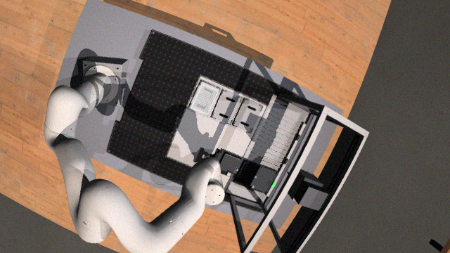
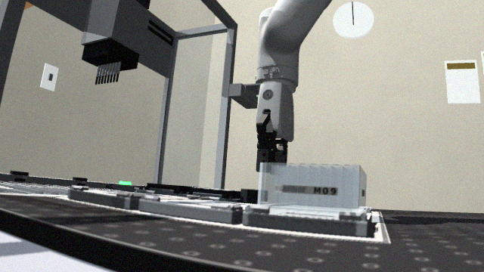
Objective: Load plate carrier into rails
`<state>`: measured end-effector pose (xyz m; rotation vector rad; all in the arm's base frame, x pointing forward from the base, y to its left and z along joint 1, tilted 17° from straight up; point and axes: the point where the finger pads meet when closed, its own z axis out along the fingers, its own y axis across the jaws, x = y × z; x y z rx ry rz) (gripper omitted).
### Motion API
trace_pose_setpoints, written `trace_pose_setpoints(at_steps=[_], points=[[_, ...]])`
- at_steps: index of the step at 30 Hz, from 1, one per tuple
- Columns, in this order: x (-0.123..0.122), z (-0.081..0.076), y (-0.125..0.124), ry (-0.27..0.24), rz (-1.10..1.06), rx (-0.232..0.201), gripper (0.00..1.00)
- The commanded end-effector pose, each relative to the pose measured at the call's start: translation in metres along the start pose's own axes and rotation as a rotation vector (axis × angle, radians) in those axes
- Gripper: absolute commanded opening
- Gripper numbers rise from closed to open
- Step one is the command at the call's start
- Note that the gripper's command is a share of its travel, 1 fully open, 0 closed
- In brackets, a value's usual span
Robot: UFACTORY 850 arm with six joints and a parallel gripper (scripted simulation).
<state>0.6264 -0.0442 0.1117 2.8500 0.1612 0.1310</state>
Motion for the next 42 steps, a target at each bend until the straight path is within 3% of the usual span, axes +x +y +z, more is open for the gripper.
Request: trace_pose_setpoints(at_steps=[1,42], points=[[0.001,-0.009,0.0,0.003,0.0,0.0,0.82],[0.001,-0.067,0.0,0.003,0.0,0.0,0.82]])
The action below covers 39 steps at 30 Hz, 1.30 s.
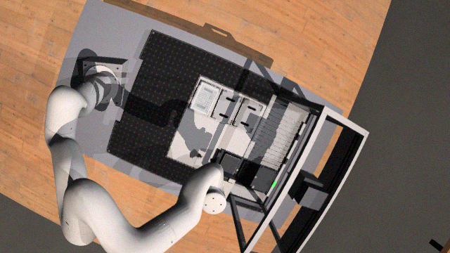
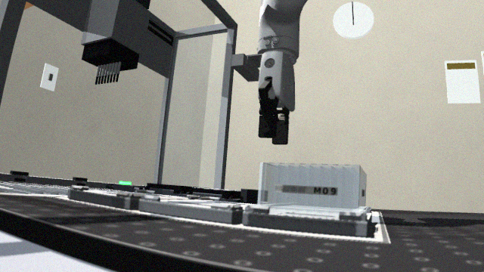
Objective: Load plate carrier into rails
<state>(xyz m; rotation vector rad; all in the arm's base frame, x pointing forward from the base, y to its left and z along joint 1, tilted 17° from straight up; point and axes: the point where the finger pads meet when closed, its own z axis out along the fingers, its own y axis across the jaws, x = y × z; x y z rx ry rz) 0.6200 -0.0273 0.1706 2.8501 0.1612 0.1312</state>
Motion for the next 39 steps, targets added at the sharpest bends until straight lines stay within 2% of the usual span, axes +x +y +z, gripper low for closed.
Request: trace_pose_setpoints(at_steps=[1,25,39], points=[[0.001,-0.007,0.0,0.003,0.0,0.0,0.82],[0.001,-0.044,0.0,0.003,0.0,0.0,0.82],[0.001,-0.044,0.0,0.003,0.0,0.0,0.82]])
